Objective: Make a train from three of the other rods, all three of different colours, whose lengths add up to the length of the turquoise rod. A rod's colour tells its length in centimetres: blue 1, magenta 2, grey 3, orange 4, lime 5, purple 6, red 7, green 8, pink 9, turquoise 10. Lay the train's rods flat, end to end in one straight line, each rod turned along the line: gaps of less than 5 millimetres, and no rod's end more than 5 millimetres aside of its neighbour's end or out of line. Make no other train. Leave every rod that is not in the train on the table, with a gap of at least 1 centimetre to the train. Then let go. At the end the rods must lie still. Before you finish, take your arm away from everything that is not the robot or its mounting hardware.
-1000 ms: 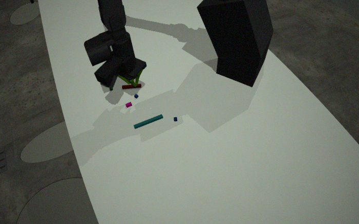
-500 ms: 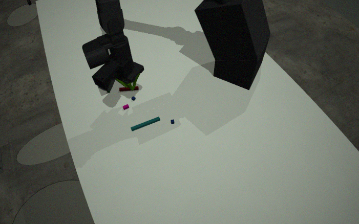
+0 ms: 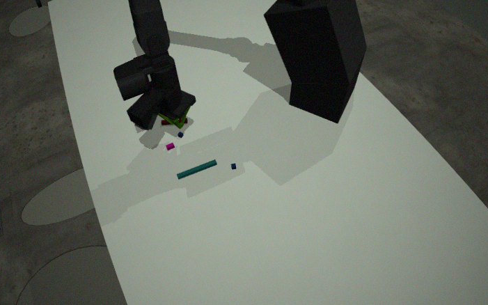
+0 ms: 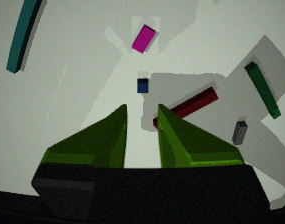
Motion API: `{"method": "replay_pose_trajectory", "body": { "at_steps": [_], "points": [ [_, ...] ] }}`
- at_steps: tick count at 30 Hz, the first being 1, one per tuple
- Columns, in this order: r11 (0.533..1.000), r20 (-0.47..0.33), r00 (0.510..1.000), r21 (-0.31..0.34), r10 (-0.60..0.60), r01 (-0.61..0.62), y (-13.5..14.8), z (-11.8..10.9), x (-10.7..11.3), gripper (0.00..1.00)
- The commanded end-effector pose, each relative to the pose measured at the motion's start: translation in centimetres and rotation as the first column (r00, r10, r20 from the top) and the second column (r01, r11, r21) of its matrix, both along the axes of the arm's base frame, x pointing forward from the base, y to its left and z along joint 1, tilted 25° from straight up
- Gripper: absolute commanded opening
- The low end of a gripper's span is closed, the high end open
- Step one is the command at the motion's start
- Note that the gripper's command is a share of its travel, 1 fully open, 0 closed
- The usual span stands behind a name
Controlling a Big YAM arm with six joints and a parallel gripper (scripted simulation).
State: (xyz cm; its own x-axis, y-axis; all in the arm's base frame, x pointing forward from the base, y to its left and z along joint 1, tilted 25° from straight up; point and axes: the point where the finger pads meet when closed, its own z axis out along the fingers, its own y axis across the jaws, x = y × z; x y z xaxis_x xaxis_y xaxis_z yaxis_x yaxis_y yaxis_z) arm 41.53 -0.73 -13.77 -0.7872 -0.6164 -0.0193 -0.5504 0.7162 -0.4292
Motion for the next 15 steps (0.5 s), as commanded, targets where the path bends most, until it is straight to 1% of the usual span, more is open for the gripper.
{"method": "replay_pose_trajectory", "body": {
  "at_steps": [1,3,15],
  "points": [
    [1.0,0.01,1.0,0.003,0.0,0.0,-0.5,-0.5,0.5,0.23],
    [1.0,0.014,1.0,0.004,0.0,0.0,-0.6,-0.7,0.9,0.23],
    [1.0,0.012,1.0,0.003,0.0,0.0,-1.1,-2.1,1.2,0.23]
  ]
}}
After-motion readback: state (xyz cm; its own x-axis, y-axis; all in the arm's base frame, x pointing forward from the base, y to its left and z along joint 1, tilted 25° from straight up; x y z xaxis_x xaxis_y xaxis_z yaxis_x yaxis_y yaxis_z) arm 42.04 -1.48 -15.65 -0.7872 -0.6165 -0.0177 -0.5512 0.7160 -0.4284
